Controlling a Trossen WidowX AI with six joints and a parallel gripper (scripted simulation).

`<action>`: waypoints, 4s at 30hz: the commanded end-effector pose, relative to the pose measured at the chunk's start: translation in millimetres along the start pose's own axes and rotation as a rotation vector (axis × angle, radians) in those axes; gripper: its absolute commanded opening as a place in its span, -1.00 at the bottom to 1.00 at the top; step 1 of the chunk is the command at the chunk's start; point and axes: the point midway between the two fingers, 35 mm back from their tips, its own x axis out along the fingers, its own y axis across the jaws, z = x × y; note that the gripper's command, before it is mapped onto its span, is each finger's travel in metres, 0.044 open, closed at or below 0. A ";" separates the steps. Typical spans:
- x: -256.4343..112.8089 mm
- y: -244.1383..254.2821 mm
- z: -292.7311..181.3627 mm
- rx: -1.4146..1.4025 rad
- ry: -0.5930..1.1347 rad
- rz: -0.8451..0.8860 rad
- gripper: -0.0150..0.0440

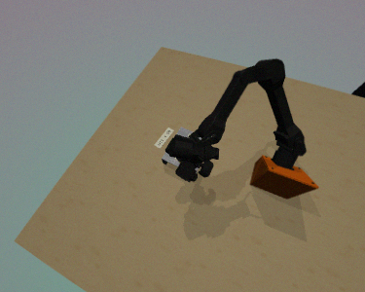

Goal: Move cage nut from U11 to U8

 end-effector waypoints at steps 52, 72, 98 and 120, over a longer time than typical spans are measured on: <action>-0.1 3.8 -0.9 -0.002 0.003 -0.014 -0.40; 0.3 3.6 0.1 -0.003 0.003 -0.007 -0.40; 0.3 1.4 0.5 -0.004 0.002 0.027 -0.40; 0.9 -0.3 0.9 -0.004 0.002 0.062 -0.40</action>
